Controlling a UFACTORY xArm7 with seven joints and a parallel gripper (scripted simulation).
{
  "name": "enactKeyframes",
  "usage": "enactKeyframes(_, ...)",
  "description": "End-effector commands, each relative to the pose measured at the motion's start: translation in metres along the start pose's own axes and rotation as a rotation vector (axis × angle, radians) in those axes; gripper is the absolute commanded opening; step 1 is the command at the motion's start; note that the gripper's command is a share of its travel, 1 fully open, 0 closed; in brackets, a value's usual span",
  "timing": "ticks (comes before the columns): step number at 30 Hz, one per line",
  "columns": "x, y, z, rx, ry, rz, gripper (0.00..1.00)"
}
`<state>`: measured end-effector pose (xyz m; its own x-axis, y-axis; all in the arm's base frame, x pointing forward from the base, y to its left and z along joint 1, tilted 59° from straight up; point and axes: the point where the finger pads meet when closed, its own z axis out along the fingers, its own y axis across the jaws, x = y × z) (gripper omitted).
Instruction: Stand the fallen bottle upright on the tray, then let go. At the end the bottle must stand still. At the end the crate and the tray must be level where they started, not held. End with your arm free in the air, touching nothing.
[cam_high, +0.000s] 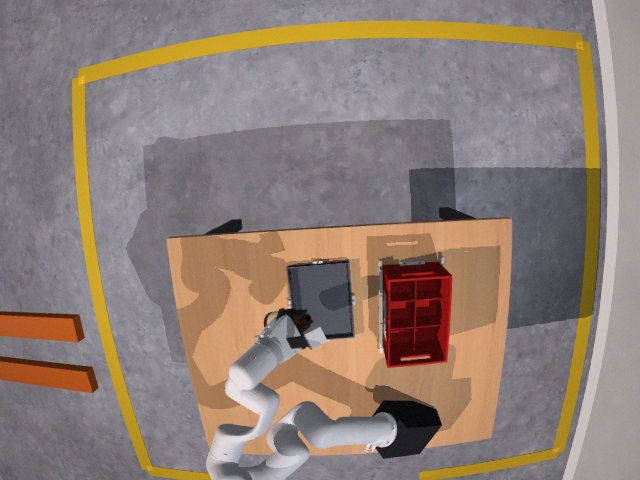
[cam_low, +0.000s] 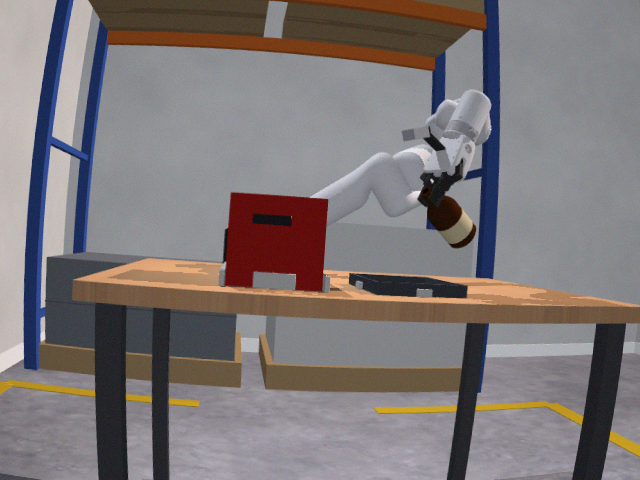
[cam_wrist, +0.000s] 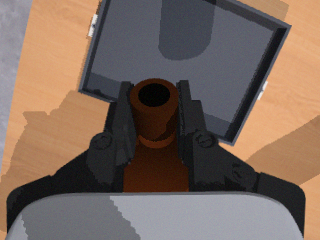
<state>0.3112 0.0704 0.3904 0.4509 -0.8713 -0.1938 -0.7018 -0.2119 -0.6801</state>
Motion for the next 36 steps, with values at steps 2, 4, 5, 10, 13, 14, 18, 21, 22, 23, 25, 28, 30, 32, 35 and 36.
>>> enactKeyframes(2,0.0006,-0.0008,-0.0012,0.004,0.009,0.001,0.0)
enactKeyframes(4,0.0006,-0.0008,-0.0012,0.004,0.012,0.001,0.0)
enactKeyframes(5,0.0006,-0.0008,-0.0012,0.004,0.013,0.001,0.0)
enactKeyframes(10,0.0006,-0.0008,-0.0012,0.004,0.014,0.001,0.0)
enactKeyframes(13,0.0006,-0.0008,-0.0012,0.004,0.014,0.001,0.0)
enactKeyframes(14,0.0006,-0.0008,-0.0012,0.004,0.014,0.001,0.0)
enactKeyframes(18,0.0006,-0.0008,-0.0012,0.004,0.014,0.001,0.0)
enactKeyframes(21,0.0006,-0.0008,-0.0012,0.004,0.014,0.001,0.0)
enactKeyframes(22,0.0006,-0.0008,-0.0012,0.004,0.015,0.001,0.0)
enactKeyframes(23,0.0006,-0.0008,-0.0012,0.004,0.015,0.001,0.0)
enactKeyframes(25,0.0006,-0.0008,-0.0012,0.004,0.016,0.001,0.0)
enactKeyframes(28,0.0005,-0.0008,-0.0013,0.004,0.022,0.001,0.0)
enactKeyframes(30,0.0004,-0.0008,-0.0013,0.003,0.027,0.001,0.0)
enactKeyframes(32,0.0003,-0.0008,-0.0014,0.003,0.035,0.001,0.0)
enactKeyframes(35,0.0003,-0.0008,-0.0014,0.003,0.04,0.001,0.0)
enactKeyframes(36,0.0002,-0.0008,-0.0015,0.003,0.045,0.001,0.0)
